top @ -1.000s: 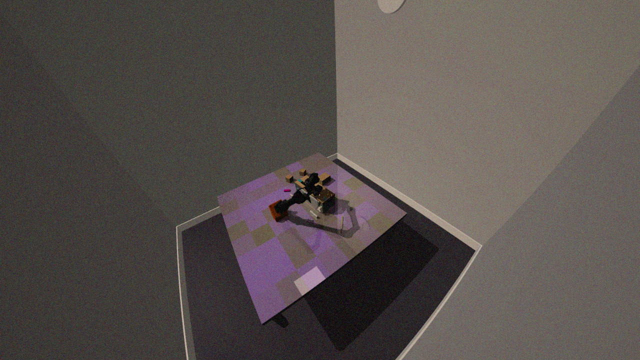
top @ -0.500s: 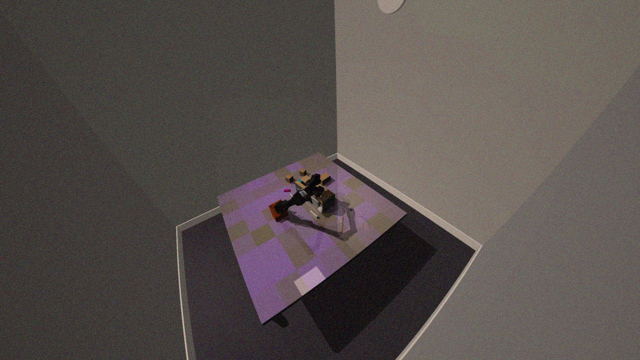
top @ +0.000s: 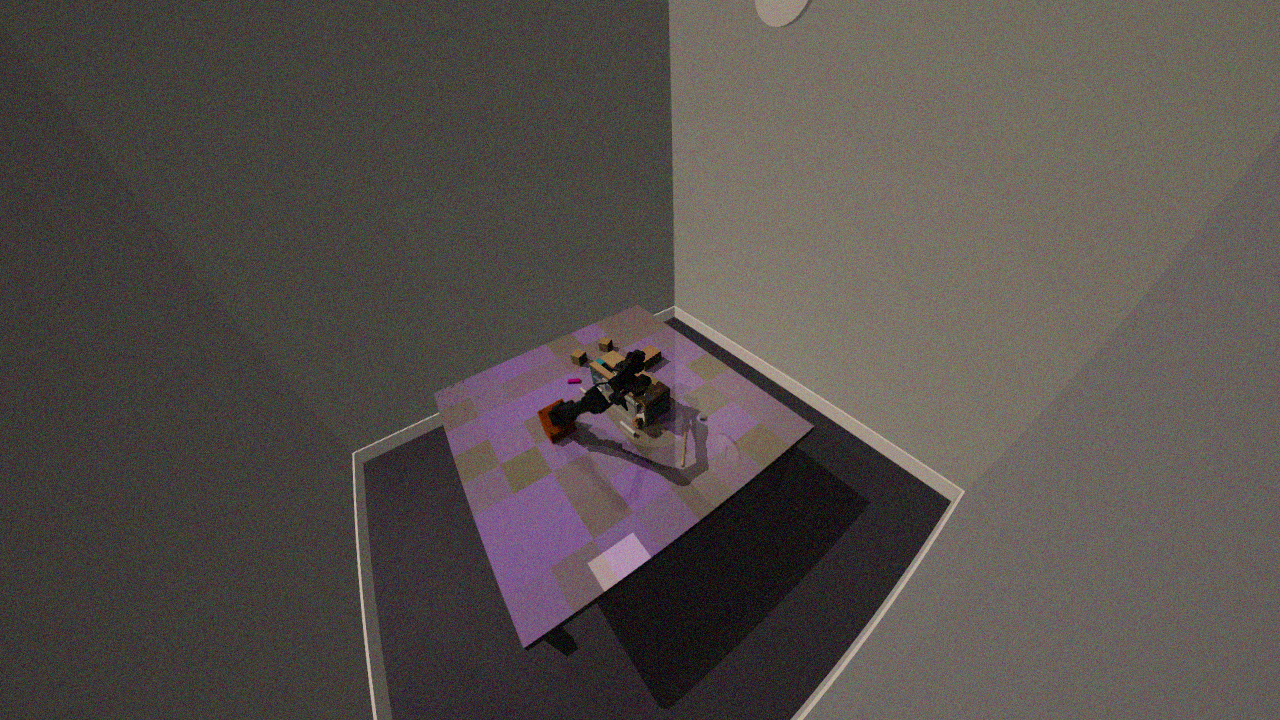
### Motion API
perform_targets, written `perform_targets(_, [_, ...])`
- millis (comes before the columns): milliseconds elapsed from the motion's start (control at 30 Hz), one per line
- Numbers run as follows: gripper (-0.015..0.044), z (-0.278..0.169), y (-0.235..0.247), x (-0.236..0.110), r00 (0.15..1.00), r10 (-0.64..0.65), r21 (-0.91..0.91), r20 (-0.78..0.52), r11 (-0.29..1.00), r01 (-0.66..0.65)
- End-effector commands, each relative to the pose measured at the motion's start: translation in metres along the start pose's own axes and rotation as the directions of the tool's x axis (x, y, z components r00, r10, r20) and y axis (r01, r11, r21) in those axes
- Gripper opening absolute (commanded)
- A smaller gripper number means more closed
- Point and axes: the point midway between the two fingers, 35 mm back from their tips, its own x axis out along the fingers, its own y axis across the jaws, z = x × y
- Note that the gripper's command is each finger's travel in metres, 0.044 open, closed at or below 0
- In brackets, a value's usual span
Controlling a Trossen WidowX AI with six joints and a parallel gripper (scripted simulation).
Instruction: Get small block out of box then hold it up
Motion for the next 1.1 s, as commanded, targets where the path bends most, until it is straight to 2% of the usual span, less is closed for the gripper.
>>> perform_targets(0, [0.04, 0.004, 0.002, -0.003, 1.0, 0.006, 0.006, 0.001, 1.0, -0.006])
perform_targets(233, [0.04, 0.011, 0.0, -0.058, 1.0, 0.011, 0.015, -0.008, 1.0, -0.011])
perform_targets(500, [0.04, 0.012, -0.001, -0.056, 1.0, 0.015, 0.012, -0.005, 1.0, -0.015])
perform_targets(567, [0.0348, 0.015, -0.003, -0.056, 0.999, 0.026, 0.086, -0.022, 0.996, -0.024])
perform_targets(633, [0.0295, 0.022, -0.009, -0.055, 0.996, 0.062, 0.289, -0.066, 0.957, -0.041])
perform_targets(733, [0.0285, 0.035, -0.018, -0.055, 0.982, 0.137, 0.597, -0.127, 0.801, -0.035])
perform_targets(867, [0.0285, 0.052, -0.03, -0.056, 0.95, 0.258, 0.886, -0.178, 0.462, 0.04])
perform_targets(1000, [0.0285, 0.07, -0.041, -0.059, 0.904, 0.385, 0.983, -0.186, 0.073, 0.171])
perform_targets(1067, [0.0285, 0.073, -0.043, -0.059, 0.896, 0.406, 0.98, -0.183, 0.008, 0.197])
